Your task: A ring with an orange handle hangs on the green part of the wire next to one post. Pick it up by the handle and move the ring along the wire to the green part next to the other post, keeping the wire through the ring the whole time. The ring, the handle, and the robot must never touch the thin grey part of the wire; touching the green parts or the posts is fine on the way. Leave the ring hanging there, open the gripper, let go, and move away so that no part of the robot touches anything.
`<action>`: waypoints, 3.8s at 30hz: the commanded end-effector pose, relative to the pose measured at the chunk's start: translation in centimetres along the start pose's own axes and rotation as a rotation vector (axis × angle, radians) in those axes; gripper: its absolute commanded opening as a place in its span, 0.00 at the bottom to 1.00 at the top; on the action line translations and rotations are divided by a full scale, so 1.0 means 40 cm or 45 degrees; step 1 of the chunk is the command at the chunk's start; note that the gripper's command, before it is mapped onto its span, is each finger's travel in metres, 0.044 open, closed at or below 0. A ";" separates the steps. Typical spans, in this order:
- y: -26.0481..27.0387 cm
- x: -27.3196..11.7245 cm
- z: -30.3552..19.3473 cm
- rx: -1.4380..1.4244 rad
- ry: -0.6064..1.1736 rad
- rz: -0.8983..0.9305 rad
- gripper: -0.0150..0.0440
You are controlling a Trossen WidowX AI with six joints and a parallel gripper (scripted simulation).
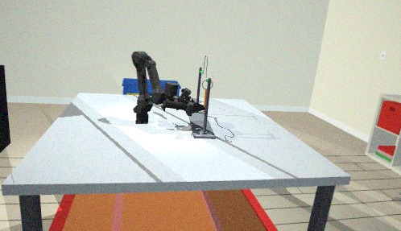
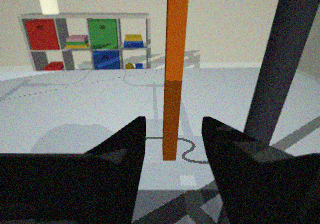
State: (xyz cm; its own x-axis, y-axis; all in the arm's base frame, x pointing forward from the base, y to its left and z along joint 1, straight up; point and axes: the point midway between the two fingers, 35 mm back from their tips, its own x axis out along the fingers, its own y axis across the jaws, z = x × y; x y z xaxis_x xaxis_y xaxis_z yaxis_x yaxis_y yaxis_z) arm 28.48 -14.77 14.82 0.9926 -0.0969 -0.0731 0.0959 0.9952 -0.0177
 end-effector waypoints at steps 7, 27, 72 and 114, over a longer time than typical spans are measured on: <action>0.002 0.043 -0.001 0.006 -0.003 -0.003 0.53; 0.009 0.081 -0.006 0.007 -0.006 -0.003 0.53; 0.008 0.077 0.038 0.004 -0.006 -0.003 0.00; 0.063 0.078 0.039 0.014 -0.007 -0.003 0.00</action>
State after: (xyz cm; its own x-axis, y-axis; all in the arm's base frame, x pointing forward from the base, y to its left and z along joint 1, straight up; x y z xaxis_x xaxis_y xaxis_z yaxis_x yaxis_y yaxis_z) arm 31.93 -12.99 16.13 0.9930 -0.0973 -0.0673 0.0966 0.9952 -0.0137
